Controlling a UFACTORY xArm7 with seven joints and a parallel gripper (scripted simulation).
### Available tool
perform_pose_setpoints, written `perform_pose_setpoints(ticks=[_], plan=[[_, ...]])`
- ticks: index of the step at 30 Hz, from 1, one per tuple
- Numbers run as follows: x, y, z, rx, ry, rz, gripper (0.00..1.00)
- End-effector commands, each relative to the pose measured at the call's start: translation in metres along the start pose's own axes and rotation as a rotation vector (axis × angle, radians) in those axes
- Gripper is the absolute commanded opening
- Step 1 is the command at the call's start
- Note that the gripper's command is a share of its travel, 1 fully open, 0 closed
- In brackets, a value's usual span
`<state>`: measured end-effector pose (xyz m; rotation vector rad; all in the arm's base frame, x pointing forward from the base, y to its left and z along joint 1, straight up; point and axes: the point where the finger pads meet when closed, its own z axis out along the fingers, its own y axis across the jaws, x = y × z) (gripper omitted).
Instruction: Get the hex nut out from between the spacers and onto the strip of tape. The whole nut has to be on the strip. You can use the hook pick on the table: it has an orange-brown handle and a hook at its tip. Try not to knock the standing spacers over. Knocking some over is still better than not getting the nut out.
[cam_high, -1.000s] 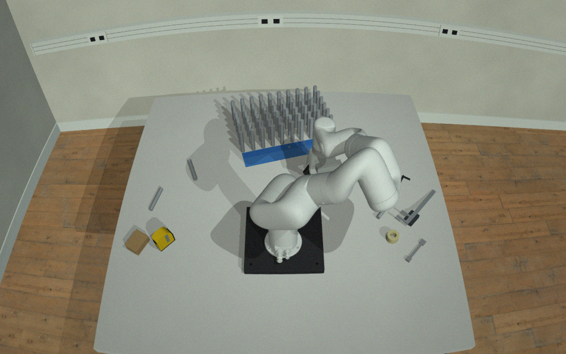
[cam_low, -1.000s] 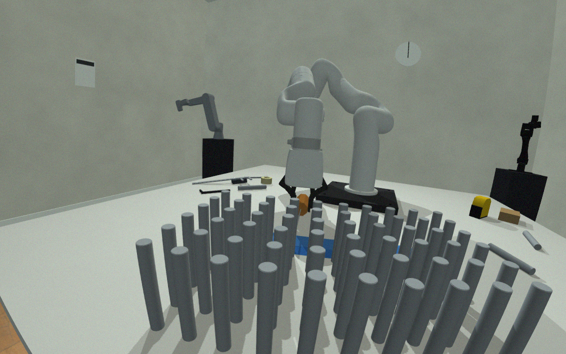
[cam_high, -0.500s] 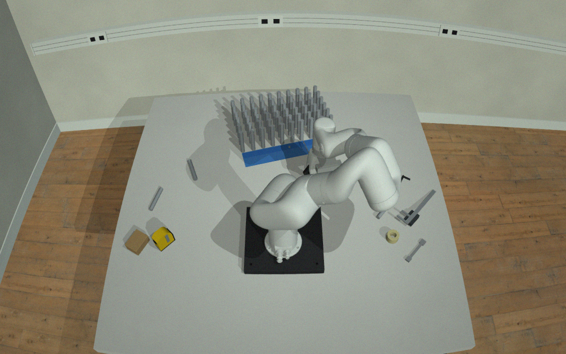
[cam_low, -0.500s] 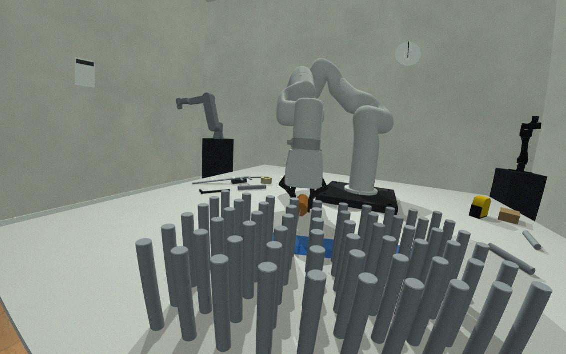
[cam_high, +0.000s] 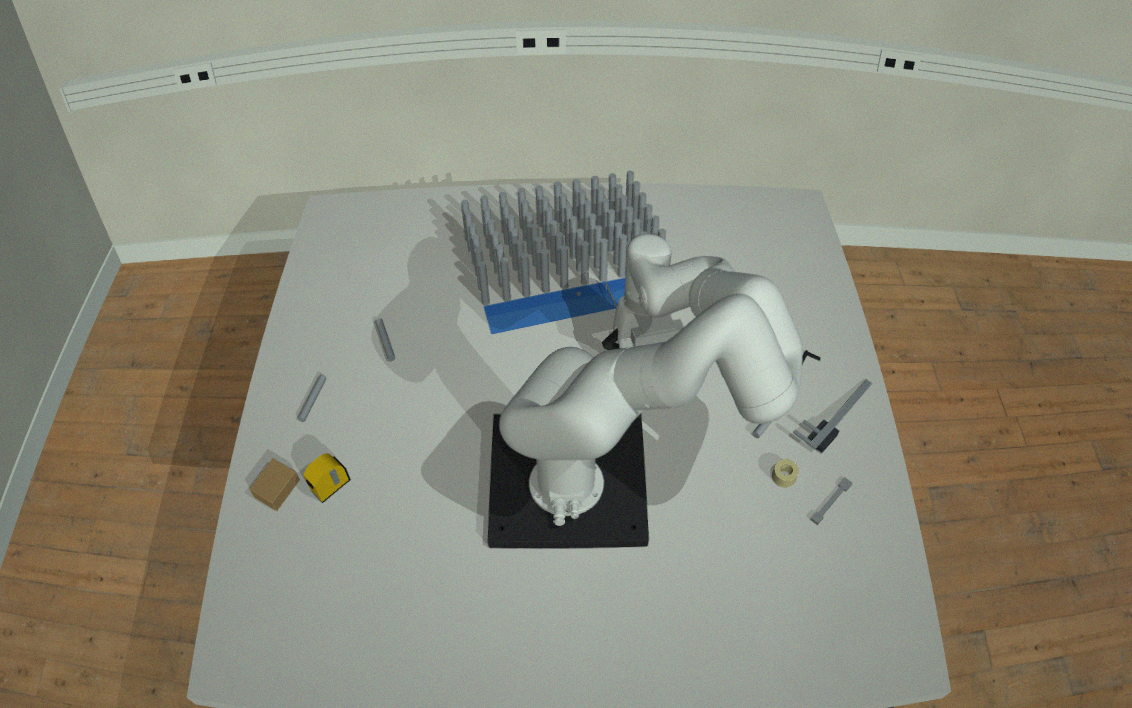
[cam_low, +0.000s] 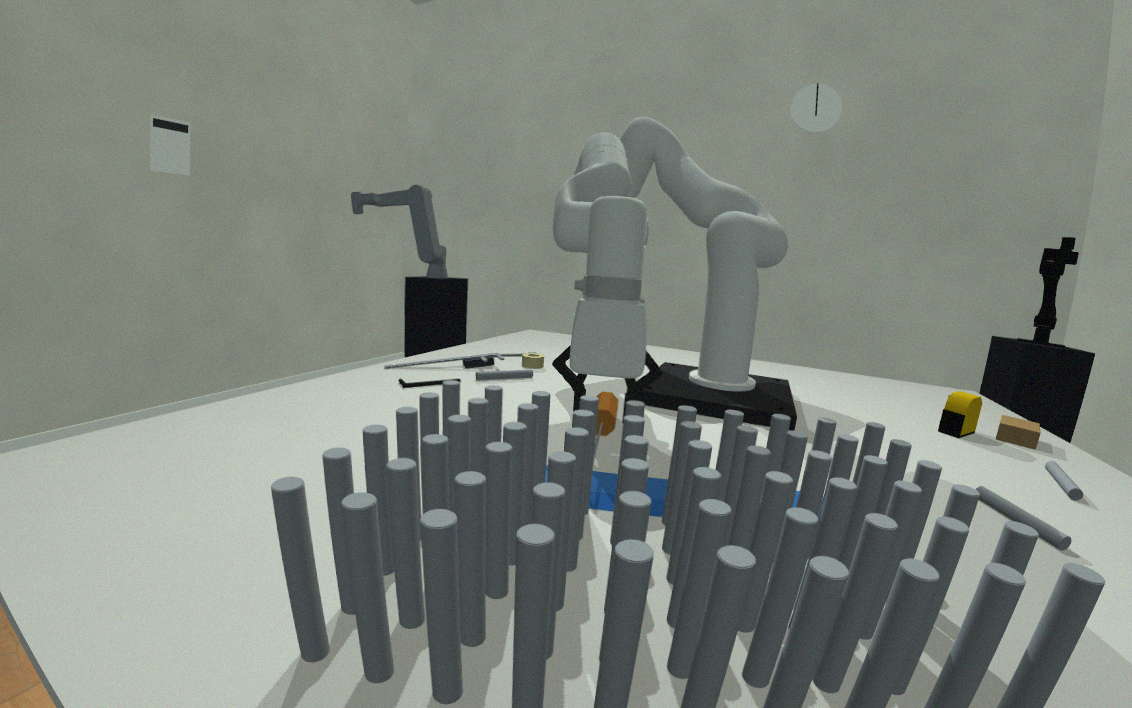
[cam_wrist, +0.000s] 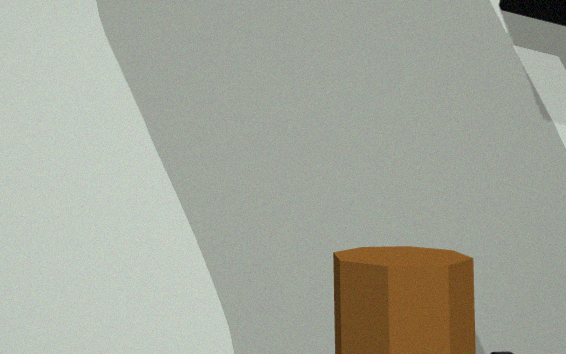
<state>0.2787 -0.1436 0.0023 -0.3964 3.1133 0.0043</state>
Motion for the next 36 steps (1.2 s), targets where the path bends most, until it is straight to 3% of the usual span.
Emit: perform_pose_setpoints(ticks=[1,27,36], plan=[[-0.001,-0.001,-0.001,0.002,-0.002,0.0,0.65],[-0.001,-0.001,-0.005,0.002,-0.002,0.0,0.65],[-0.001,-0.001,-0.027,0.002,-0.002,0.0,0.65]])
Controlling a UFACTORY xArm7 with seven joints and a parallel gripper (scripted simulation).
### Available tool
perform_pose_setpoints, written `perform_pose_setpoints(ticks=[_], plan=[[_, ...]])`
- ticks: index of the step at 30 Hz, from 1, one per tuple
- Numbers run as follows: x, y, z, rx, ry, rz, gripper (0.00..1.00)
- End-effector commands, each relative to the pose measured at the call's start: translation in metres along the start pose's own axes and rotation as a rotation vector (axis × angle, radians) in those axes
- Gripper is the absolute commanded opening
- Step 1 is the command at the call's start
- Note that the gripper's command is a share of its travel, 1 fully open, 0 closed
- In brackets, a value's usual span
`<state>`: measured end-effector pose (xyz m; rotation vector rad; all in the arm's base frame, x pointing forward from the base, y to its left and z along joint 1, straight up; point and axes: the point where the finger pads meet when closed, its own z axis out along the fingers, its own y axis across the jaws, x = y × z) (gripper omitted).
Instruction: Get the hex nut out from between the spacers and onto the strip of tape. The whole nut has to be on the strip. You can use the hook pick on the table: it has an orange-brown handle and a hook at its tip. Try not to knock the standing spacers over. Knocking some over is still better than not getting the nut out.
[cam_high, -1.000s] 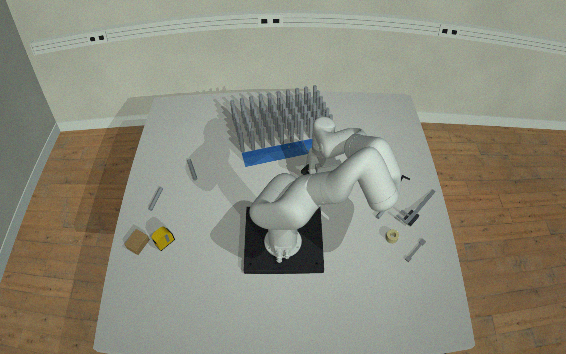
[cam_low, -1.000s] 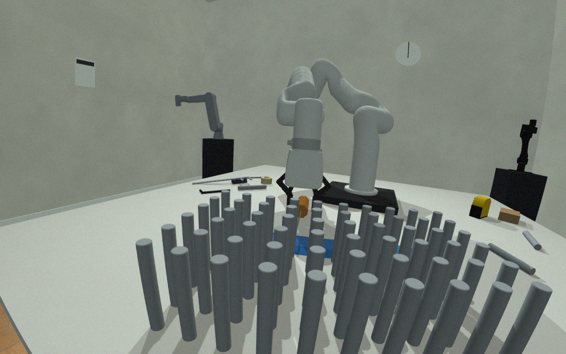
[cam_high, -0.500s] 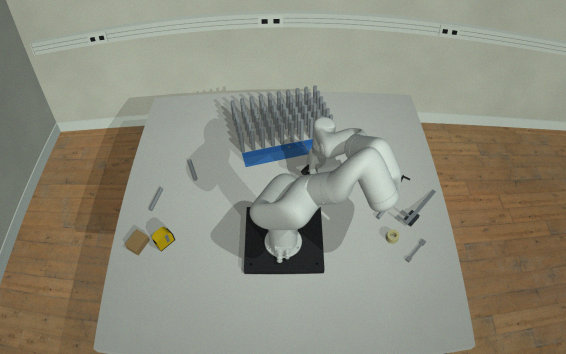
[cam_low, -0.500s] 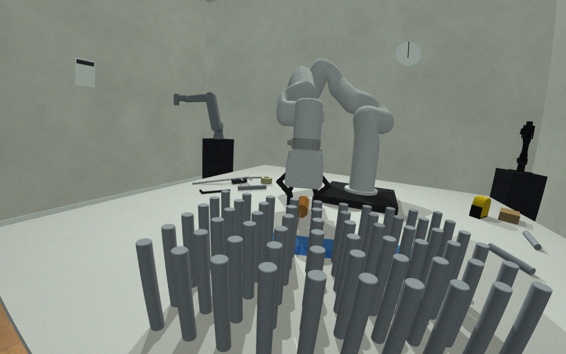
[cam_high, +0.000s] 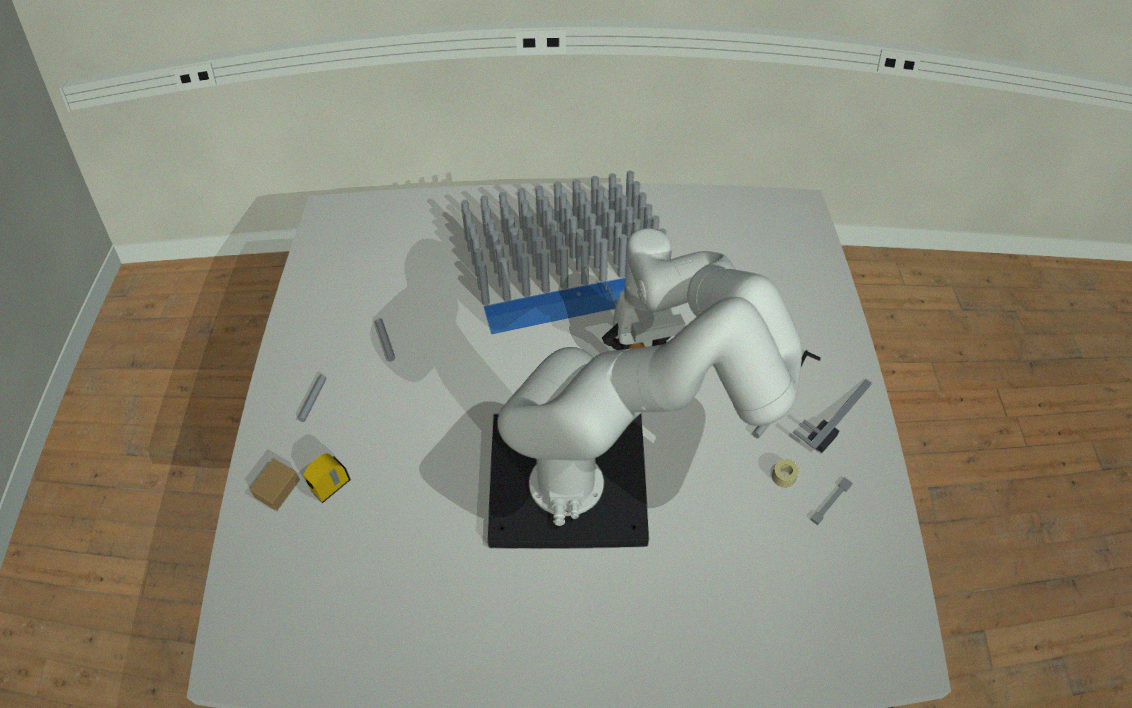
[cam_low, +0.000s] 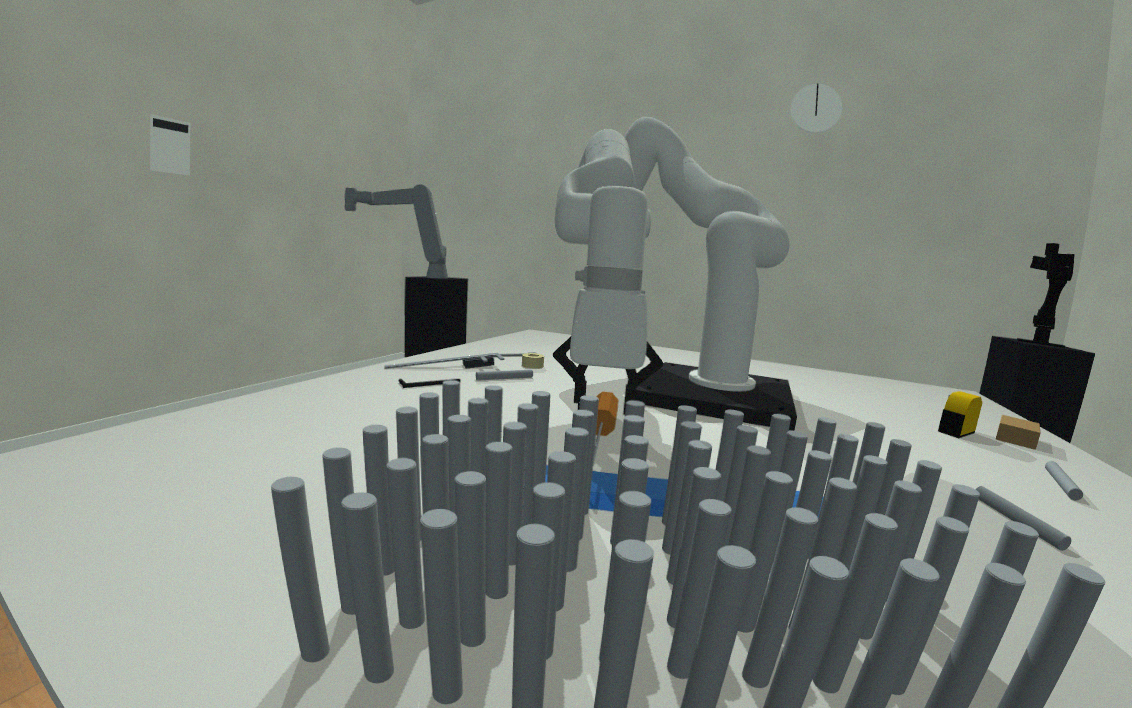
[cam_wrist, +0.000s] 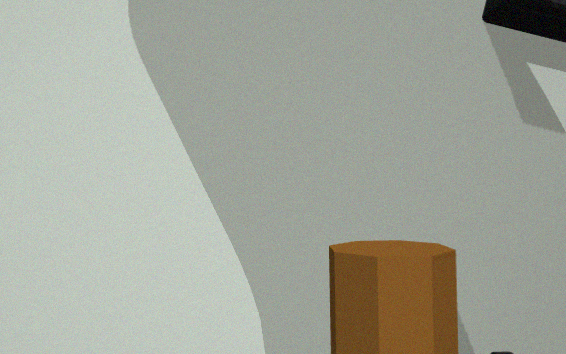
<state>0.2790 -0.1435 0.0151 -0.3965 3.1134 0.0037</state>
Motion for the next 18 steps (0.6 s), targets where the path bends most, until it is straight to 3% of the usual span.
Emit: perform_pose_setpoints(ticks=[1,18], plan=[[0.0,-0.001,-0.018,0.002,-0.002,0.0,0.65],[0.0,0.0,-0.075,0.002,-0.002,0.0,0.65]])
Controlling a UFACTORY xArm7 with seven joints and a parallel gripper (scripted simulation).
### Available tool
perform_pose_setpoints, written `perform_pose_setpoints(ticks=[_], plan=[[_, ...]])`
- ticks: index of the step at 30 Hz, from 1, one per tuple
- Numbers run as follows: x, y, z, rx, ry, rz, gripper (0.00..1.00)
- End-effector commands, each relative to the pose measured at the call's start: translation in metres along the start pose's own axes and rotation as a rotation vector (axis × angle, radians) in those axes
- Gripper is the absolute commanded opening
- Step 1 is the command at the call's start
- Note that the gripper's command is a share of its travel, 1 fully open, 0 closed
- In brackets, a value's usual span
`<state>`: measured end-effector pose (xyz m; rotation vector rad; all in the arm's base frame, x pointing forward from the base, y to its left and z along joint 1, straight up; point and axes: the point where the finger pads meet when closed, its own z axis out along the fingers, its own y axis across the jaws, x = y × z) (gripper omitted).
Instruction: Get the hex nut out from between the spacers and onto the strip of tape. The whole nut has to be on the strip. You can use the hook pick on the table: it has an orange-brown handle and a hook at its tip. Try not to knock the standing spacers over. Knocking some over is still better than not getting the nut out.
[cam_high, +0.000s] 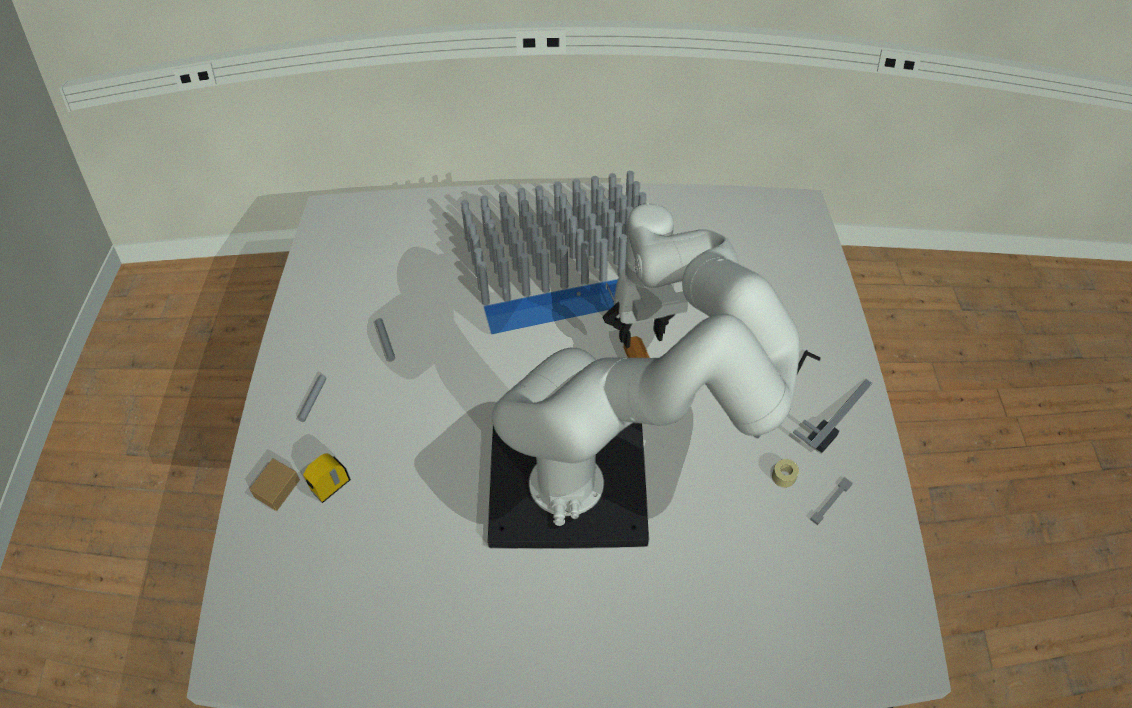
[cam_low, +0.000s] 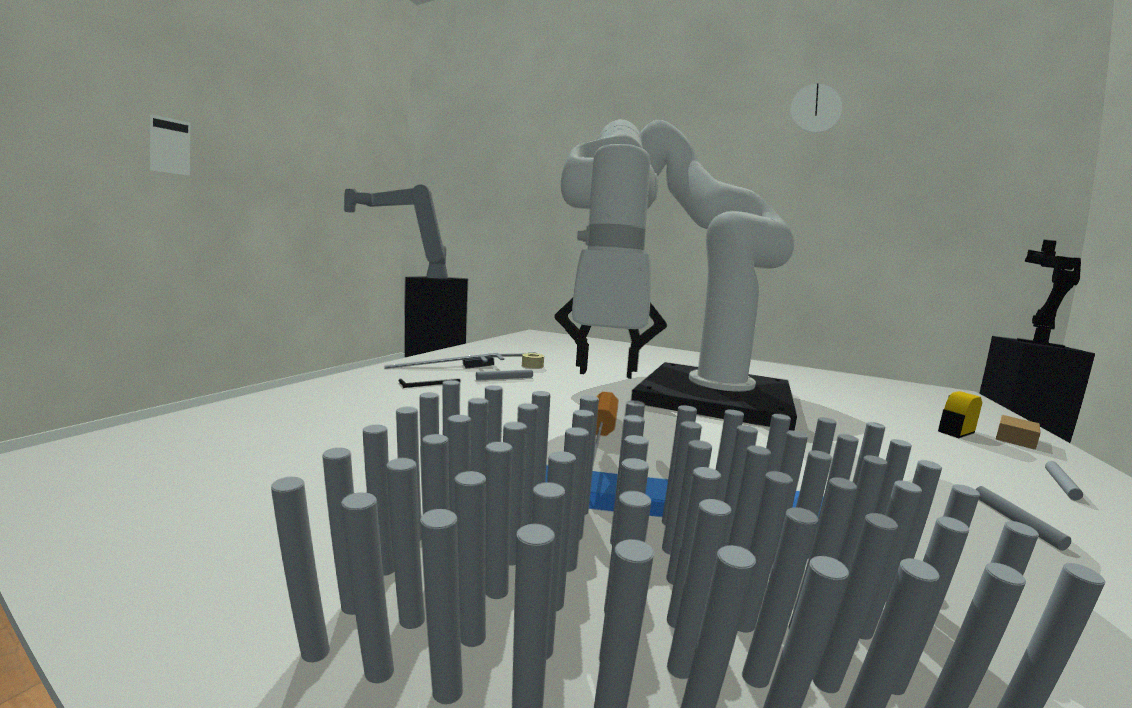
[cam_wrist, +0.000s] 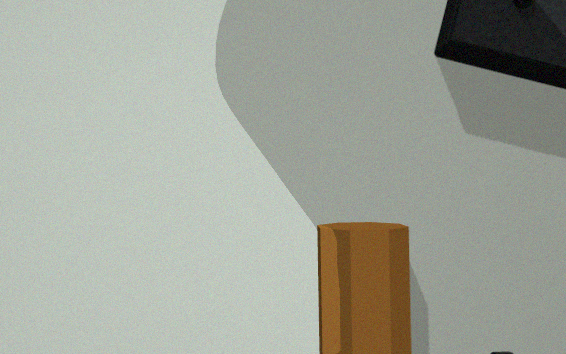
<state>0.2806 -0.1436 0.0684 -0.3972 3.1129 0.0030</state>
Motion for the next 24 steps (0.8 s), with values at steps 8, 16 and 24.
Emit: perform_pose_setpoints(ticks=[8,16,24], plan=[[0.001,0.0,-0.032,0.001,-0.002,0.0,0.65],[0.001,0.0,-0.035,0.001,-0.002,0.0,0.65],[0.001,0.0,-0.035,0.001,-0.002,0.0,0.65]])
